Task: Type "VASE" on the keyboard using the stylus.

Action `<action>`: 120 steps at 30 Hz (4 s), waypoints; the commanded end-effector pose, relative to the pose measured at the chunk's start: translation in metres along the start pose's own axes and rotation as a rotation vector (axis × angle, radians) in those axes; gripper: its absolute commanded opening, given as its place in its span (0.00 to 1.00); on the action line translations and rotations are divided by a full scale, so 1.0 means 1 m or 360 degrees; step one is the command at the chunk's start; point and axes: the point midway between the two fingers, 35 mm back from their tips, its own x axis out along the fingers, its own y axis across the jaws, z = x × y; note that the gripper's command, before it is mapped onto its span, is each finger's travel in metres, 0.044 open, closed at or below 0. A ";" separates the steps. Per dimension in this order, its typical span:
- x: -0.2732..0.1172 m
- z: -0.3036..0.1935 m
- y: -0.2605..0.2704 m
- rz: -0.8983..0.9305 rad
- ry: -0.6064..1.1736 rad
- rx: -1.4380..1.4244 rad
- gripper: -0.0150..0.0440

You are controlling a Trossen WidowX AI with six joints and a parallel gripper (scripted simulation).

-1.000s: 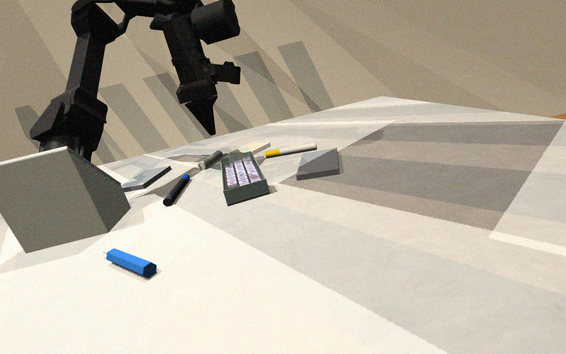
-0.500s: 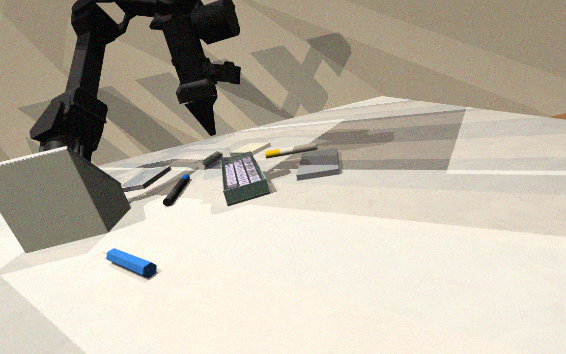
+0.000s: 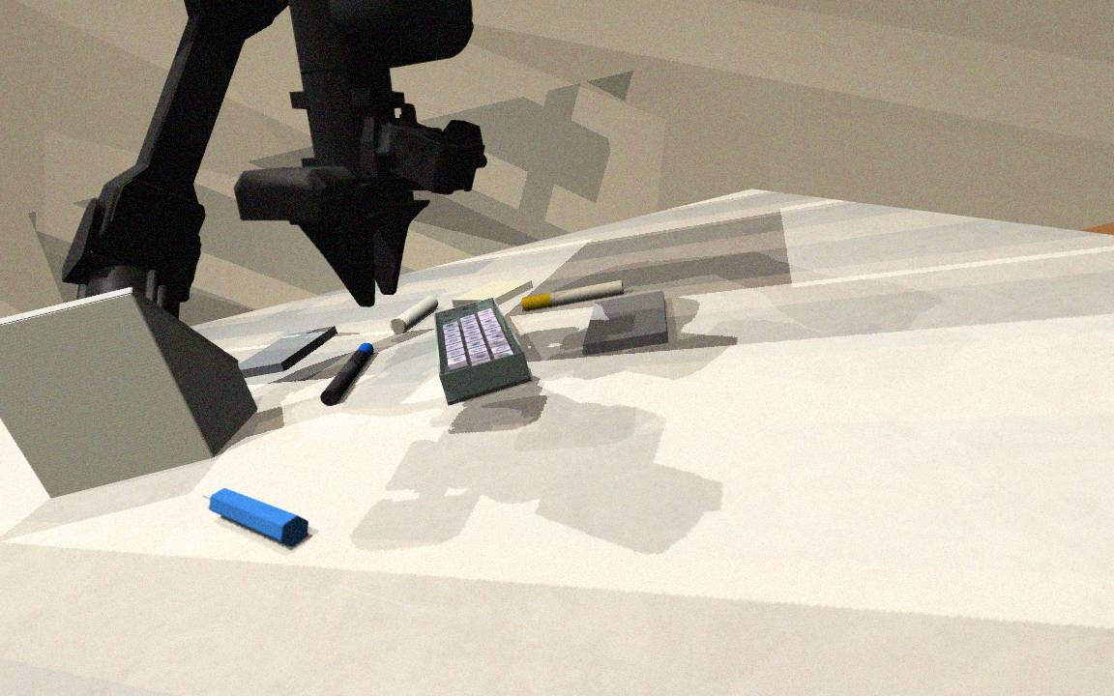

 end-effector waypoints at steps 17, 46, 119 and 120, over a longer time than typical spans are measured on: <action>0.048 -0.043 -0.139 0.0257 0.0525 0.0571 0.51; 0.065 -0.039 -0.138 0.0258 0.0525 0.0570 0.51; 0.107 -0.030 -0.137 0.0260 0.0526 0.0568 0.51; 0.107 -0.030 -0.137 0.0260 0.0526 0.0568 0.51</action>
